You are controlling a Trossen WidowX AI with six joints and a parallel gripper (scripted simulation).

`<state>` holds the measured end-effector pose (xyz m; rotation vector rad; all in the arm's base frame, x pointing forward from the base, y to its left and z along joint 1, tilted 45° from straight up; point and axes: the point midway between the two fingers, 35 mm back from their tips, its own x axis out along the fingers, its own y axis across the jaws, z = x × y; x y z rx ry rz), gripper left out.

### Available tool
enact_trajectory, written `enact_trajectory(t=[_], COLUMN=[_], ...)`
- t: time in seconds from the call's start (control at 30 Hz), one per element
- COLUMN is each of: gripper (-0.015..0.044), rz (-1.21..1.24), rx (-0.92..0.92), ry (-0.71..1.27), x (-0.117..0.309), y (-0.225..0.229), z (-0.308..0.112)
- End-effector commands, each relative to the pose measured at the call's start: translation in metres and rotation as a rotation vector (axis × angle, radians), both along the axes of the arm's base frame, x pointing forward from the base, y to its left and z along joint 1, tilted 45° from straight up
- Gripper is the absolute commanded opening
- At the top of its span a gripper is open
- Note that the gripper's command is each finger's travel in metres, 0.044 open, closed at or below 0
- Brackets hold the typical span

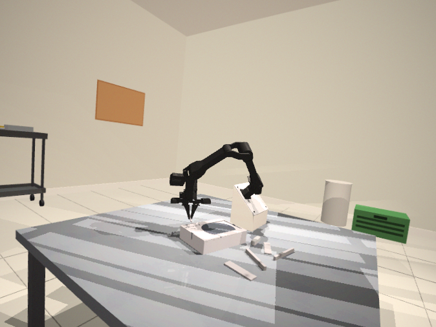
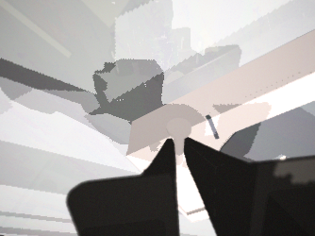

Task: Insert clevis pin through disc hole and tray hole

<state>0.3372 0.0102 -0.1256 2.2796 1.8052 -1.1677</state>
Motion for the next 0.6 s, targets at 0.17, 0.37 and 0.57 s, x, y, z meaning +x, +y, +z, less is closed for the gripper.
enact_trajectory(t=[0.17, 0.37, 0.57], gripper=[0.0000, 0.0000, 0.0000], rz=[0.072, 0.124, 0.174], rx=[-0.054, -0.089, -0.123], ry=[-0.024, -0.045, -0.068], x=[-0.008, -0.016, -0.027], y=[0.020, 0.035, 0.049], z=[0.031, 0.052, 0.070])
